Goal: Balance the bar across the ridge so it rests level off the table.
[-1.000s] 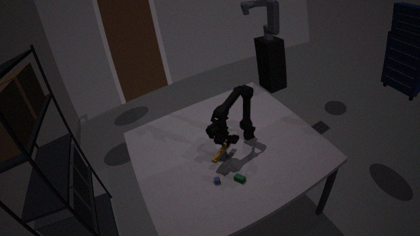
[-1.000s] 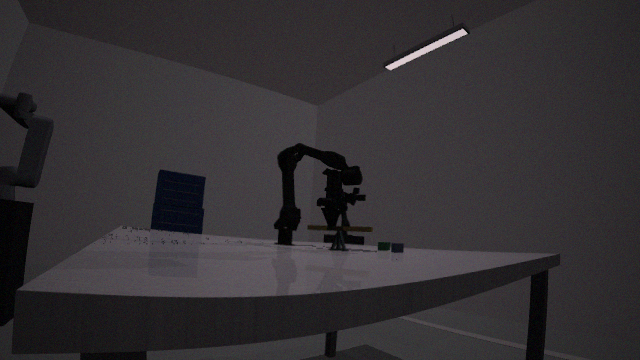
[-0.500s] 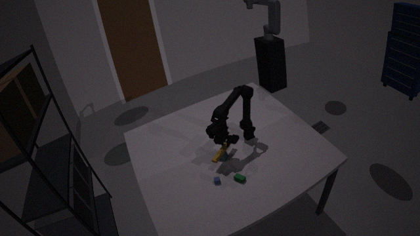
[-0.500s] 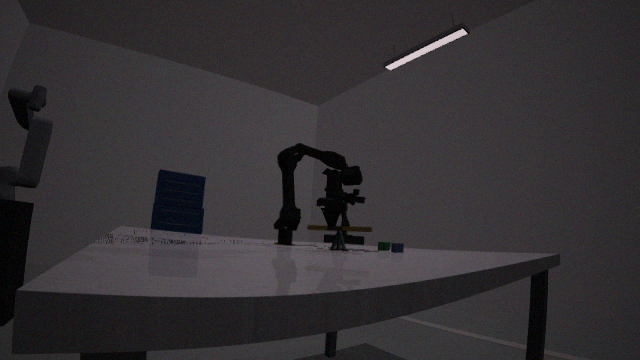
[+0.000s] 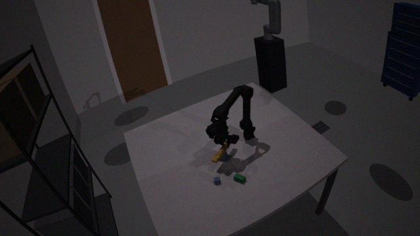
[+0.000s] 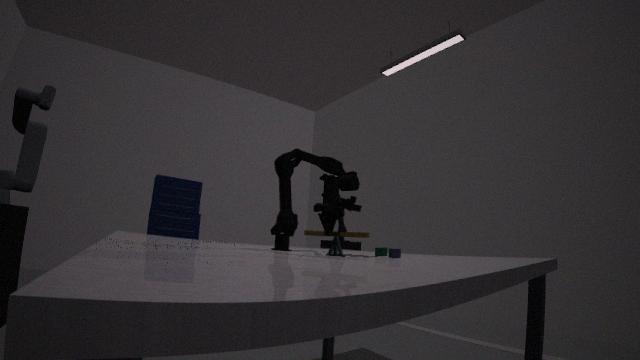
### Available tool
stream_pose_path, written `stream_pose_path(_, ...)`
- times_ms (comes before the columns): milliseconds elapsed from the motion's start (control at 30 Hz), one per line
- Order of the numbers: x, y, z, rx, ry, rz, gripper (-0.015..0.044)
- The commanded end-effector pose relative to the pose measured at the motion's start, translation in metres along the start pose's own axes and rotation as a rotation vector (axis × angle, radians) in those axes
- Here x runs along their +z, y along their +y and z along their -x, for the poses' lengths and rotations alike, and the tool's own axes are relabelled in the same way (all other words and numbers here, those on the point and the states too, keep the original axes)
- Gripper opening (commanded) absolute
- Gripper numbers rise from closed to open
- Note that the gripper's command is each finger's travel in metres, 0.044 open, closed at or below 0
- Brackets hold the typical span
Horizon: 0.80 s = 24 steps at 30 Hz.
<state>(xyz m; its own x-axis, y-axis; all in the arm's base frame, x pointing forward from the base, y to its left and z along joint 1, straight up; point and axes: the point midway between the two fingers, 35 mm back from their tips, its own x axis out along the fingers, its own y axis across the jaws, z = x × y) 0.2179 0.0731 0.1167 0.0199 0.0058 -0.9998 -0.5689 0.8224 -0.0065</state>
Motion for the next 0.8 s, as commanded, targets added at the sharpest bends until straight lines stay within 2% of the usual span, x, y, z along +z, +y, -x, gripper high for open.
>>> stream_pose_path(0,0.0010,-0.0002,0.0018,0.000,-0.004,0.004,0.0000)
stream_pose_path(767,-0.0002,0.0001,0.0001,0.000,0.001,0.000,0.0000)
